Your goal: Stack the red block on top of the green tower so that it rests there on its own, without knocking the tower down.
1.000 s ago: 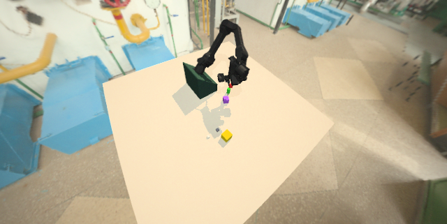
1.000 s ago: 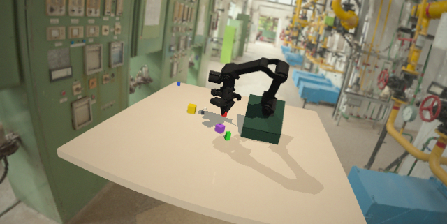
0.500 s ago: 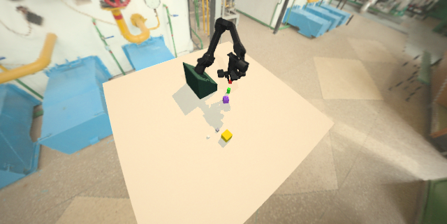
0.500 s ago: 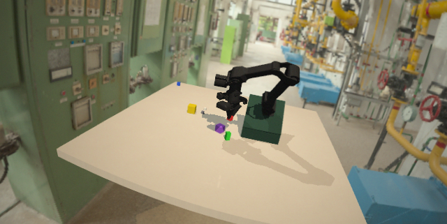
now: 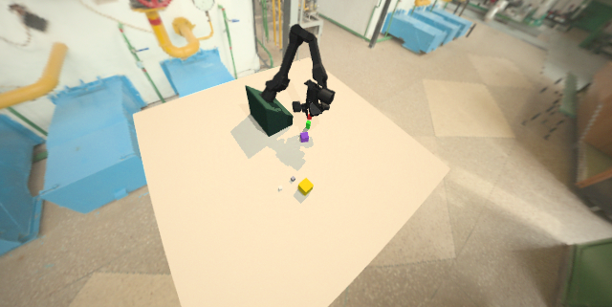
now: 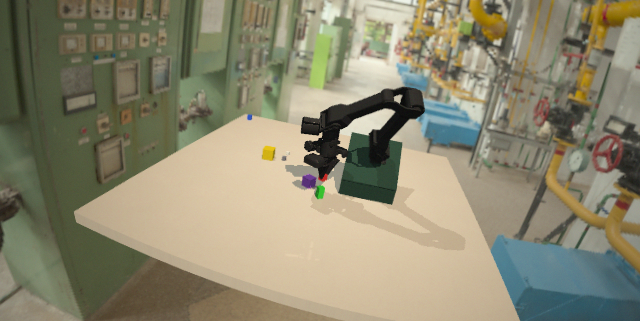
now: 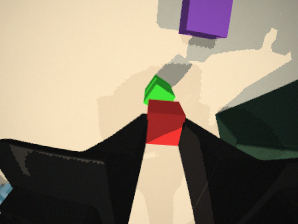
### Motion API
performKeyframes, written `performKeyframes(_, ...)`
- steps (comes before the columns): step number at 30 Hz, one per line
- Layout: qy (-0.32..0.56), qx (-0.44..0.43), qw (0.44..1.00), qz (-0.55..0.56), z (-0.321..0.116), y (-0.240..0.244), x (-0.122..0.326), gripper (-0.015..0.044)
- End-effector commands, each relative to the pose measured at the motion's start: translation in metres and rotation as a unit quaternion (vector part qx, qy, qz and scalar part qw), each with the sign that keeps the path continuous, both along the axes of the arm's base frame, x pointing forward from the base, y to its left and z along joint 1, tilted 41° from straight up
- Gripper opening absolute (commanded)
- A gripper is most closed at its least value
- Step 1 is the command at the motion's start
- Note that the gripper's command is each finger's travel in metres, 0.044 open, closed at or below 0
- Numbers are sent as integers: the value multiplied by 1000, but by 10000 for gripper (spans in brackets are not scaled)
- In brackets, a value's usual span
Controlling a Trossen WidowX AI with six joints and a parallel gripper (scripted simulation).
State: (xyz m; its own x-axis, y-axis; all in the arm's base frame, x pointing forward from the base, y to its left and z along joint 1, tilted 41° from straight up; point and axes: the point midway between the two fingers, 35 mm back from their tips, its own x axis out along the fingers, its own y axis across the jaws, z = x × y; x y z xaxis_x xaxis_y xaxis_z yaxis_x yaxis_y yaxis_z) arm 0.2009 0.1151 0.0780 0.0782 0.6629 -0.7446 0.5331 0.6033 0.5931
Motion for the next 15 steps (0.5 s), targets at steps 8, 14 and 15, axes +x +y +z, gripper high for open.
performKeyframes(8, 1, -2, 1000, -2, -23, 20, 2, 0)
performKeyframes(14, 1, -2, 1000, -2, -23, 20, 2, 0)
performKeyframes(15, 1, -2, 1000, -2, -23, 20, 2, 0)
